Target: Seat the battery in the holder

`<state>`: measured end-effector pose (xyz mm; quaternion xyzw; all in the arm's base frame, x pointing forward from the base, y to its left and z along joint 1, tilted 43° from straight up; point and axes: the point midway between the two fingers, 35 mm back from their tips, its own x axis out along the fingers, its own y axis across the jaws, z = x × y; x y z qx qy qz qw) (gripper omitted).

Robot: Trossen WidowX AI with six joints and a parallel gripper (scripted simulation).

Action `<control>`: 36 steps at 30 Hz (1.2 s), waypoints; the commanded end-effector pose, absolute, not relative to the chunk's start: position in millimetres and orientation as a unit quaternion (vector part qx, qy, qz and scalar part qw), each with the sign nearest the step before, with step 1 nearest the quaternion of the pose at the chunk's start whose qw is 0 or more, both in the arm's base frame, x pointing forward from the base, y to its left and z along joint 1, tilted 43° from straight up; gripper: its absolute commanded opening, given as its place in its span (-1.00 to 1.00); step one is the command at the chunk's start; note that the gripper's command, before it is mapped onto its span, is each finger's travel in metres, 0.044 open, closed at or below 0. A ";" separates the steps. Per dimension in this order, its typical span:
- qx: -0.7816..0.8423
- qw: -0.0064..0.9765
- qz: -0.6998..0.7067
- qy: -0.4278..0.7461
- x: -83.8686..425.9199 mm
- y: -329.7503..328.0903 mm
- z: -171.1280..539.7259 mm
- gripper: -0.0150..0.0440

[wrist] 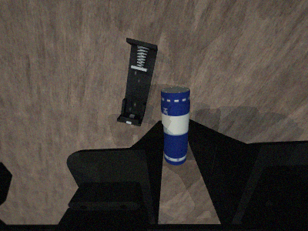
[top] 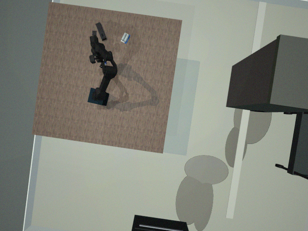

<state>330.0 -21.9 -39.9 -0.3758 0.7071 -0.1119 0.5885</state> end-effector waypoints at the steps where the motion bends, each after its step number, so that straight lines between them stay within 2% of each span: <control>1: -0.345 0.605 -0.146 0.703 333.6 -8.4 -50.8 -0.24; 7: -0.287 0.633 -0.212 0.687 337.3 17.5 -71.0 -0.24; 14: -0.280 0.635 -0.222 0.685 336.9 19.5 -72.3 -0.24; 29: -0.254 0.544 -0.256 0.758 328.7 -7.5 -99.2 -0.24; 36: -0.251 0.533 -0.259 0.765 329.3 -9.2 -101.2 -0.24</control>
